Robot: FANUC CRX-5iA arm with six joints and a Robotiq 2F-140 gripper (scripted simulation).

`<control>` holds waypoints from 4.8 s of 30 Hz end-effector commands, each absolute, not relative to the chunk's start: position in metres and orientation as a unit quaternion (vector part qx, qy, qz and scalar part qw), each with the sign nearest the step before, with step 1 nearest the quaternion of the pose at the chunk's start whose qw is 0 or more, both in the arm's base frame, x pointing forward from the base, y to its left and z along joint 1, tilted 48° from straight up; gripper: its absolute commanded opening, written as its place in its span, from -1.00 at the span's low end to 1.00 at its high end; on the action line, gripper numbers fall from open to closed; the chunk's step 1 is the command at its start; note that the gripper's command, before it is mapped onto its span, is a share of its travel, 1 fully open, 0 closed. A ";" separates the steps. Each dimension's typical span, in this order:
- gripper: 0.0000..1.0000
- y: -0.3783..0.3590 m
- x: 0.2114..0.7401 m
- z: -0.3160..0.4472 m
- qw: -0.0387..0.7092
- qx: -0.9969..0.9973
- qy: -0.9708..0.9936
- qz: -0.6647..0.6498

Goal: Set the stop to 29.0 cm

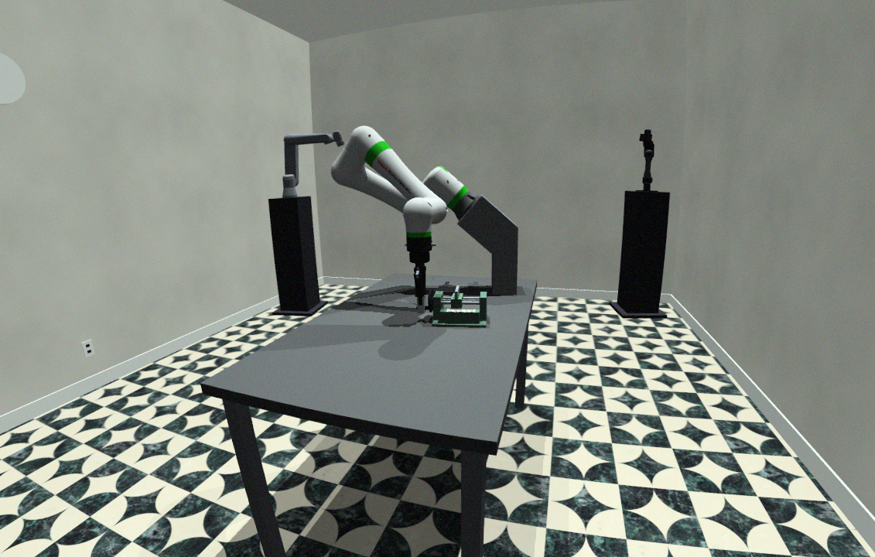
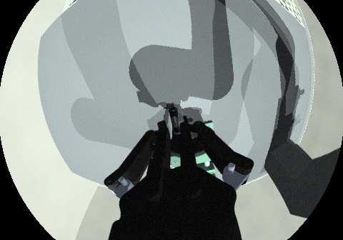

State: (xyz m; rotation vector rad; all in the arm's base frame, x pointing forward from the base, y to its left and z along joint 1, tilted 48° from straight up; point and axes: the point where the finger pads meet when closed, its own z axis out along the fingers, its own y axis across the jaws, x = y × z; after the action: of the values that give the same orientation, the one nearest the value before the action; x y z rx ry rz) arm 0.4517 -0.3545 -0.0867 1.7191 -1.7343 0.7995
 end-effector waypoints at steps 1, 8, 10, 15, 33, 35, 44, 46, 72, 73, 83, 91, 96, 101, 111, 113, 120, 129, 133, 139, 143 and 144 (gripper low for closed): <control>-0.92 -0.356 0.449 -0.088 0.282 0.642 -0.648 0.298; -0.92 -0.357 0.446 -0.089 0.282 0.642 -0.648 0.298; -0.92 -0.358 0.444 -0.090 0.282 0.642 -0.648 0.298; -0.92 -0.359 0.441 -0.091 0.282 0.642 -0.648 0.298; -0.92 -0.360 0.434 -0.092 0.282 0.642 -0.648 0.298; -0.92 -0.360 0.433 -0.092 0.282 0.642 -0.648 0.298; -0.92 -0.360 0.432 -0.092 0.282 0.642 -0.648 0.298; -0.92 -0.360 0.431 -0.092 0.282 0.642 -0.648 0.298; -0.92 -0.360 0.431 -0.092 0.282 0.642 -0.648 0.298; -0.92 -0.360 0.431 -0.092 0.282 0.642 -0.648 0.298; -0.92 -0.360 0.431 -0.092 0.282 0.642 -0.648 0.298; -0.92 -0.360 0.430 -0.092 0.282 0.642 -0.648 0.298; -0.92 -0.360 0.430 -0.092 0.282 0.642 -0.648 0.298; -0.92 -0.360 0.430 -0.092 0.282 0.642 -0.648 0.298; -0.92 -0.360 0.428 -0.092 0.282 0.642 -0.648 0.298; -0.92 -0.360 0.427 -0.092 0.282 0.642 -0.648 0.298; -0.92 -0.359 0.425 -0.092 0.282 0.642 -0.648 0.298; -0.92 -0.359 0.421 -0.091 0.282 0.642 -0.648 0.298; -0.92 -0.358 0.418 -0.091 0.282 0.642 -0.648 0.298; -0.92 -0.356 0.414 -0.089 0.282 0.642 -0.648 0.298; -0.92 -0.355 0.412 -0.088 0.282 0.642 -0.648 0.298; -0.92 -0.355 0.412 -0.088 0.282 0.642 -0.648 0.298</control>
State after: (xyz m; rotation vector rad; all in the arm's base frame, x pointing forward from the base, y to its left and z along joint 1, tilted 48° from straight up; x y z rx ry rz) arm 0.4124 -0.3558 -0.0888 1.7189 -1.7343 0.7995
